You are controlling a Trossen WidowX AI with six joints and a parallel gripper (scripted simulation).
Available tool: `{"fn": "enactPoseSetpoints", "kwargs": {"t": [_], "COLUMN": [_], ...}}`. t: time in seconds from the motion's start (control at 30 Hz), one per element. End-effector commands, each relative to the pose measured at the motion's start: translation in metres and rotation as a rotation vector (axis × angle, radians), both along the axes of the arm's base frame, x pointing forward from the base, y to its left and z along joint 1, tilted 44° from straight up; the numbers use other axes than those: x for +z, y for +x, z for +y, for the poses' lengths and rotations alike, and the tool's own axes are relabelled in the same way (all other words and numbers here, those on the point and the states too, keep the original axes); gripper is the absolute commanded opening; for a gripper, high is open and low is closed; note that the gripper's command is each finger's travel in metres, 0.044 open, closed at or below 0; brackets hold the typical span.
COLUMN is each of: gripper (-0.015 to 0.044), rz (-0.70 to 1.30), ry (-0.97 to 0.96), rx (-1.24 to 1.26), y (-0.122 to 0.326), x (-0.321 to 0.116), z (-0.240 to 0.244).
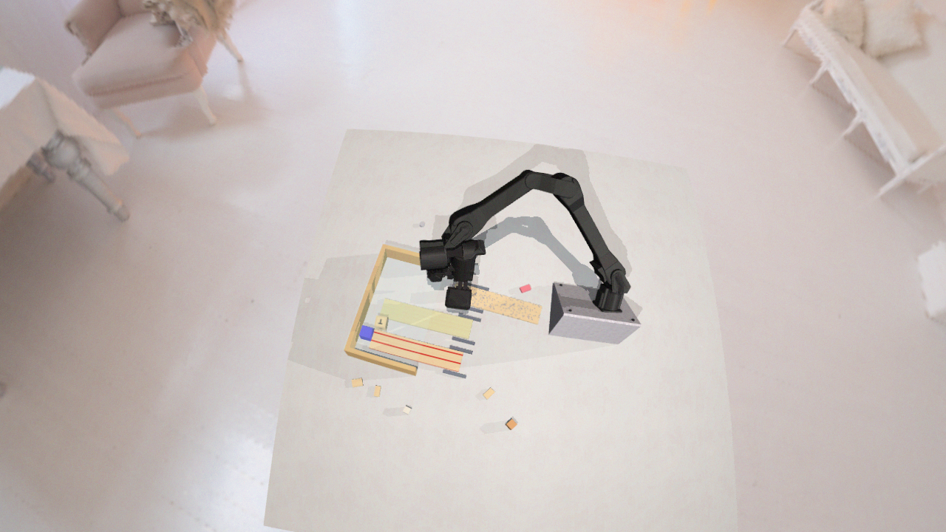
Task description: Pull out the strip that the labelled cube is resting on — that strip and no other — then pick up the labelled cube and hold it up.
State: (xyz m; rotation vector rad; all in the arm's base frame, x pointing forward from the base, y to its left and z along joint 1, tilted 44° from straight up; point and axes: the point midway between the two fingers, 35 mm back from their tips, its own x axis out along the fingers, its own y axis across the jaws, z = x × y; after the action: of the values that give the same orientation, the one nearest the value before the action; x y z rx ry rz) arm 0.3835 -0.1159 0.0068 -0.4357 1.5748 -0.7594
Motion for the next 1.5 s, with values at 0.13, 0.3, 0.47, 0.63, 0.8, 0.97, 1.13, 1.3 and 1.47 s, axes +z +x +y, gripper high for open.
{"fn": "enactPoseSetpoints", "kwargs": {"t": [0.13, 0.3, 0.47, 0.63, 0.8, 0.97, 1.13, 1.3, 1.47], "gripper": [0.0250, 0.0250, 0.0250, 0.0250, 0.0250, 0.0171, 0.0118, 0.0046, 0.0000], "rz": [0.003, 0.003, 0.004, 0.004, 0.004, -0.001, -0.001, -0.001, 0.001], "ry": [-0.003, -0.003, -0.004, -0.004, -0.005, -0.002, -0.002, -0.002, -0.001], "rx": [0.007, 0.007, 0.007, 0.007, 0.007, -0.001, -0.001, -0.001, 0.001], "y": [-0.001, -0.002, -0.004, -0.005, -0.007, -0.007, -0.007, -0.007, -0.018], "x": [-0.009, -0.015, -0.020, -0.026, -0.031, -0.030, -0.030, -0.030, -0.023], "z": [-0.008, -0.014, -0.019, -0.025, -0.030, -0.030, -0.030, -0.030, -0.017]}}
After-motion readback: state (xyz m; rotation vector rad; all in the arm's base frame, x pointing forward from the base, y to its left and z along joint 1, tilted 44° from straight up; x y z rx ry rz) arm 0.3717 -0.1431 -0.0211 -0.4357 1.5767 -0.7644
